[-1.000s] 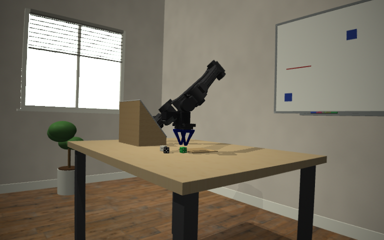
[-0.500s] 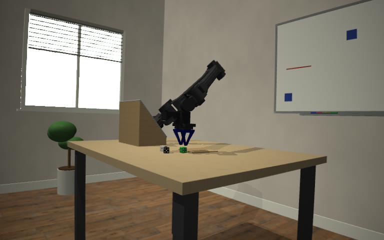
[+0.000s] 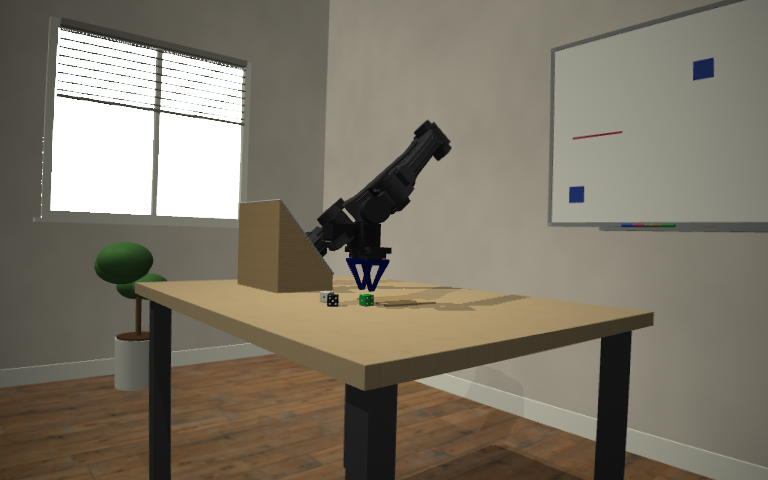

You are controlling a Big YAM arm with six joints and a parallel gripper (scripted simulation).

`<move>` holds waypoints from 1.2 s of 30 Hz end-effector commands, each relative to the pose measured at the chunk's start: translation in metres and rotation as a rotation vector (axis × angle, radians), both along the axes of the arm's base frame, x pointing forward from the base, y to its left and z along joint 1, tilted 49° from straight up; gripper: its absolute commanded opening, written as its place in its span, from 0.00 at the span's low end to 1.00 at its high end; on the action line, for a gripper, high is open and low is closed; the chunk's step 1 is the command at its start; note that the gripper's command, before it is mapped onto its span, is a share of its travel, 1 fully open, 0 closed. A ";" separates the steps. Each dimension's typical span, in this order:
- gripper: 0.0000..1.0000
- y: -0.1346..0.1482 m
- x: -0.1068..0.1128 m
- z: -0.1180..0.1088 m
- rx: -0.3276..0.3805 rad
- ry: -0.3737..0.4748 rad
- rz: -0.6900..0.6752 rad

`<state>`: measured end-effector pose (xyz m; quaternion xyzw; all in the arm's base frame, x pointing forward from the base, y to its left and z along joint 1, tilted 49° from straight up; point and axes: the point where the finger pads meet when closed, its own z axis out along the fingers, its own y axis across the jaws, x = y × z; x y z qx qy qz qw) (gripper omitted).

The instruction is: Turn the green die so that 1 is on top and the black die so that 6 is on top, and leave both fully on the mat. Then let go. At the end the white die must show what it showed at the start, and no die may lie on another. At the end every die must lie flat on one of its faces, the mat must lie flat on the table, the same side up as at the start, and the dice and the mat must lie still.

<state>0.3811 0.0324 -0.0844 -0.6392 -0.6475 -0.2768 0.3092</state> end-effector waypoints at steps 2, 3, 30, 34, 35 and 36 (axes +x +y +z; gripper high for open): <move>0.39 0.002 0.006 0.002 -0.006 -0.014 0.001; 0.39 0.002 0.006 0.002 -0.006 -0.014 0.001; 0.39 0.023 0.000 -0.019 -0.001 0.002 0.003; 0.39 0.025 0.006 -0.016 -0.005 -0.019 0.003; 0.39 0.026 0.004 -0.019 -0.004 -0.011 0.003; 0.39 0.027 0.002 -0.021 -0.003 -0.006 0.003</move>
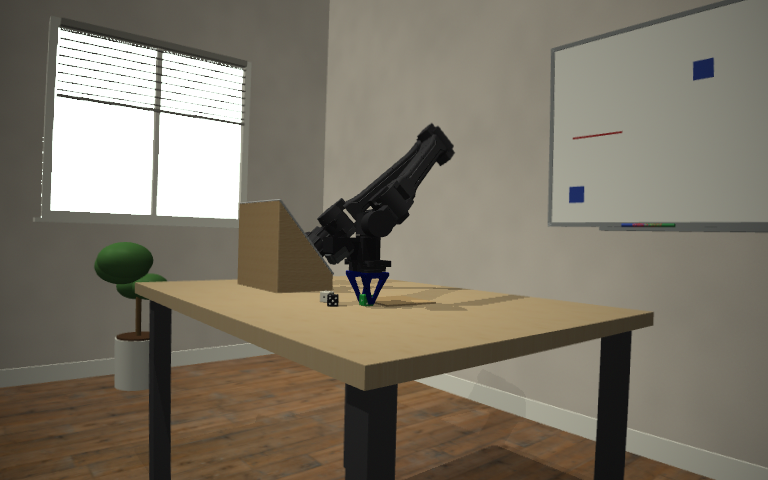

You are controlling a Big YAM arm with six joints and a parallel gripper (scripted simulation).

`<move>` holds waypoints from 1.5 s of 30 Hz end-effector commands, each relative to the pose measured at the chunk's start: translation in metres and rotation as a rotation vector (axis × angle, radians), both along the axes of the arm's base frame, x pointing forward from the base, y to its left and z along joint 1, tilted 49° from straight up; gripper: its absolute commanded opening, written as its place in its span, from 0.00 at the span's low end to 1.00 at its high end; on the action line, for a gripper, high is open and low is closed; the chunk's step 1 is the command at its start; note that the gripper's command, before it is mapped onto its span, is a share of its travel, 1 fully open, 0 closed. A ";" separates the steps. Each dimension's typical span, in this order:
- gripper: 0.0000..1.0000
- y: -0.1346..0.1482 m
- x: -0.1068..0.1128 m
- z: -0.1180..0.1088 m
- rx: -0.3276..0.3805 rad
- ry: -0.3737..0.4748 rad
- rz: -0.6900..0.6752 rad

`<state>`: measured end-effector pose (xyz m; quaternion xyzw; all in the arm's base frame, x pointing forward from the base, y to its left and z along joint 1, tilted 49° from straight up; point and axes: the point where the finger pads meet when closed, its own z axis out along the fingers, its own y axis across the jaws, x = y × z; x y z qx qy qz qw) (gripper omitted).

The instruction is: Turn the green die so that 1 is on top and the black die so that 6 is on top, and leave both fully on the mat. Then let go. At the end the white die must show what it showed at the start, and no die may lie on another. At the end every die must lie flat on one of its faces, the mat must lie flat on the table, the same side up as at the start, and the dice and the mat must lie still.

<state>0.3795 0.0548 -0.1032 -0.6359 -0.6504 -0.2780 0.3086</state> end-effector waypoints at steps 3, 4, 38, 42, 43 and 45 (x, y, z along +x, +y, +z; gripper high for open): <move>0.39 0.005 0.001 -0.004 -0.003 0.006 -0.004; 0.39 0.004 0.002 -0.002 -0.004 0.002 -0.006; 0.39 0.002 0.006 0.000 -0.005 -0.002 -0.009; 0.20 0.002 0.006 0.000 -0.005 -0.002 -0.009; 0.20 0.002 0.006 0.000 -0.005 -0.002 -0.009; 0.20 0.002 0.006 0.000 -0.005 -0.002 -0.009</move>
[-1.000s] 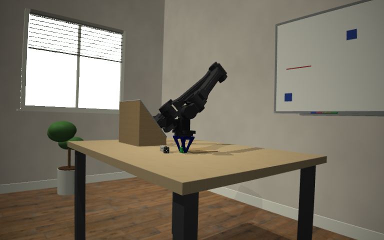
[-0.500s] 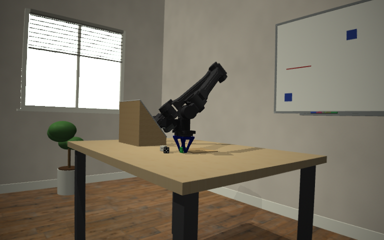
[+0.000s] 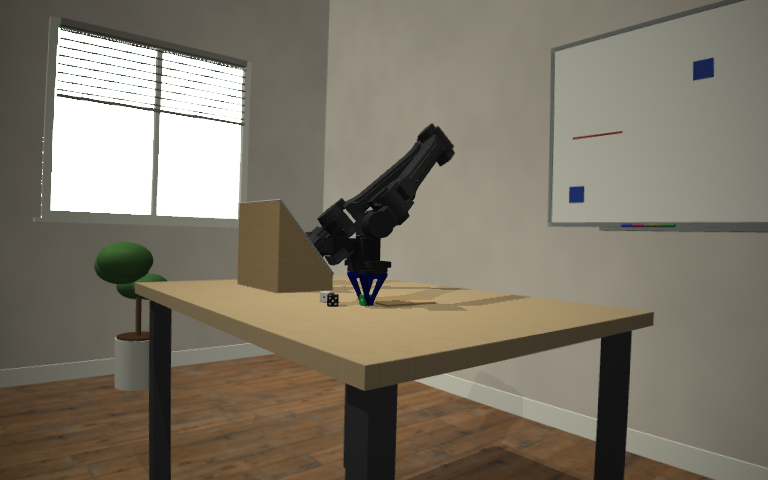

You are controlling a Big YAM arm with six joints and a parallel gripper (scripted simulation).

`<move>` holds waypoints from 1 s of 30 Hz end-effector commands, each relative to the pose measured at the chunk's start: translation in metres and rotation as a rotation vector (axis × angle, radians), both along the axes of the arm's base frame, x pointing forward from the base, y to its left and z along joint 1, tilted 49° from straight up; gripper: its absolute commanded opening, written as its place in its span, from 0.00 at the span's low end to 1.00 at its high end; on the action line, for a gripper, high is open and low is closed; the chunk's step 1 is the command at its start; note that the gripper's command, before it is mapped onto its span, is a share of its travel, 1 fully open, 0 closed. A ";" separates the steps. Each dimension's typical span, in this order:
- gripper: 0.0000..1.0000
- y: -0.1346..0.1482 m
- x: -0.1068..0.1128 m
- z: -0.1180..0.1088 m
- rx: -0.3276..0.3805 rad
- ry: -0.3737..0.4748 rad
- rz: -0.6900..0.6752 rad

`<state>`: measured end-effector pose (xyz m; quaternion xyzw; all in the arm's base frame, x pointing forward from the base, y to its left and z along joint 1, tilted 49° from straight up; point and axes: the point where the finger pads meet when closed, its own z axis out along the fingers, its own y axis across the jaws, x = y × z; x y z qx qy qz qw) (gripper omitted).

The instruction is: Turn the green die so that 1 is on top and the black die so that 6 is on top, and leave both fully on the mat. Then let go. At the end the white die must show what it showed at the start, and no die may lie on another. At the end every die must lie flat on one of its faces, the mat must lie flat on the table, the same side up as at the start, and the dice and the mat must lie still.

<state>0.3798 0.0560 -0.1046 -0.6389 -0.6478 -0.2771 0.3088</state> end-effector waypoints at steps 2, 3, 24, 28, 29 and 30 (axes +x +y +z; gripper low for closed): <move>0.20 0.001 0.005 0.001 -0.003 -0.007 -0.002; 0.20 0.001 0.005 0.001 -0.003 -0.007 -0.002; 0.20 0.001 0.005 0.001 -0.003 -0.007 -0.002; 0.20 0.001 0.005 0.001 -0.003 -0.007 -0.002; 0.20 0.001 0.005 0.002 -0.003 -0.007 -0.002; 0.20 -0.002 0.006 0.003 -0.003 -0.008 -0.005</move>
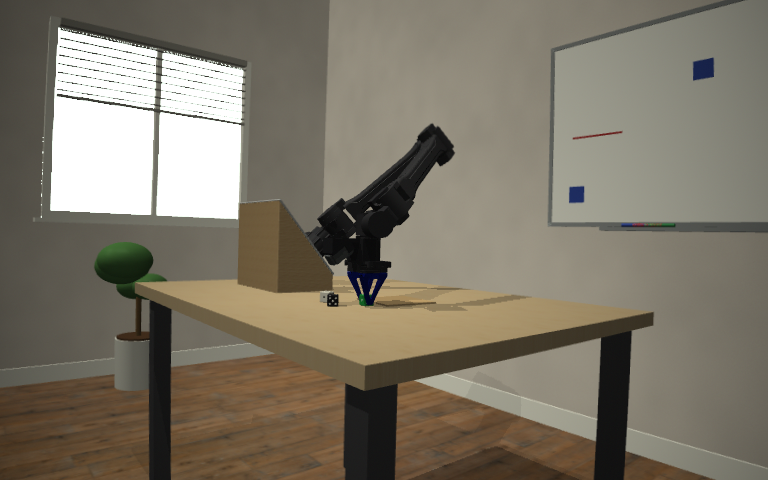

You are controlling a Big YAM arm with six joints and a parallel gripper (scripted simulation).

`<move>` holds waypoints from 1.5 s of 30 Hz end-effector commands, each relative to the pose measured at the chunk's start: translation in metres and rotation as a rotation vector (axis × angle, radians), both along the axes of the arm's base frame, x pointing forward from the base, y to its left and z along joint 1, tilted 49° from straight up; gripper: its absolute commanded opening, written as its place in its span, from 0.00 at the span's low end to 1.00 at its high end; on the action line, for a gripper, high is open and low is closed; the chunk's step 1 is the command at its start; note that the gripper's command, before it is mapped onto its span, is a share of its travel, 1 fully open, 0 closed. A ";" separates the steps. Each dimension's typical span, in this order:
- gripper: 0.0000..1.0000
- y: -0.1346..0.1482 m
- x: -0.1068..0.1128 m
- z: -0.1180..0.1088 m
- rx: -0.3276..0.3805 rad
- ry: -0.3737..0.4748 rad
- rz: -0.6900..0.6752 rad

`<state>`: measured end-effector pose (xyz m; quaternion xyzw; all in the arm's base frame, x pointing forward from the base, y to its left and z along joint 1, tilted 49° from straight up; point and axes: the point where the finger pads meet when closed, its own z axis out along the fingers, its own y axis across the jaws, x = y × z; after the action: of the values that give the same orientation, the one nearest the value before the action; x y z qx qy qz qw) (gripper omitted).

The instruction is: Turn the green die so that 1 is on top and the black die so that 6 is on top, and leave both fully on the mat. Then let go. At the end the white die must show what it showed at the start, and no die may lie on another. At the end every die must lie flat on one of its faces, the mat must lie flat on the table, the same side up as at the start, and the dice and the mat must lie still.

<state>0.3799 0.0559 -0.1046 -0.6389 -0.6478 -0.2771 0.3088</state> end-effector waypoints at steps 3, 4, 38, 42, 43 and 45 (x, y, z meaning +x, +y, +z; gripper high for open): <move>0.20 -0.020 0.021 0.016 -0.012 -0.050 -0.020; 0.20 -0.020 0.021 0.016 -0.012 -0.050 -0.020; 0.20 -0.058 0.010 0.089 -0.006 -0.123 0.101; 0.20 -0.044 0.014 0.108 -0.007 -0.237 0.196; 0.20 -0.040 0.011 0.109 -0.005 -0.251 0.213; 0.20 -0.031 0.011 0.119 -0.004 -0.314 0.269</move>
<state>0.3865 0.0142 -0.0022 -0.5519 -0.7264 -0.3105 0.2672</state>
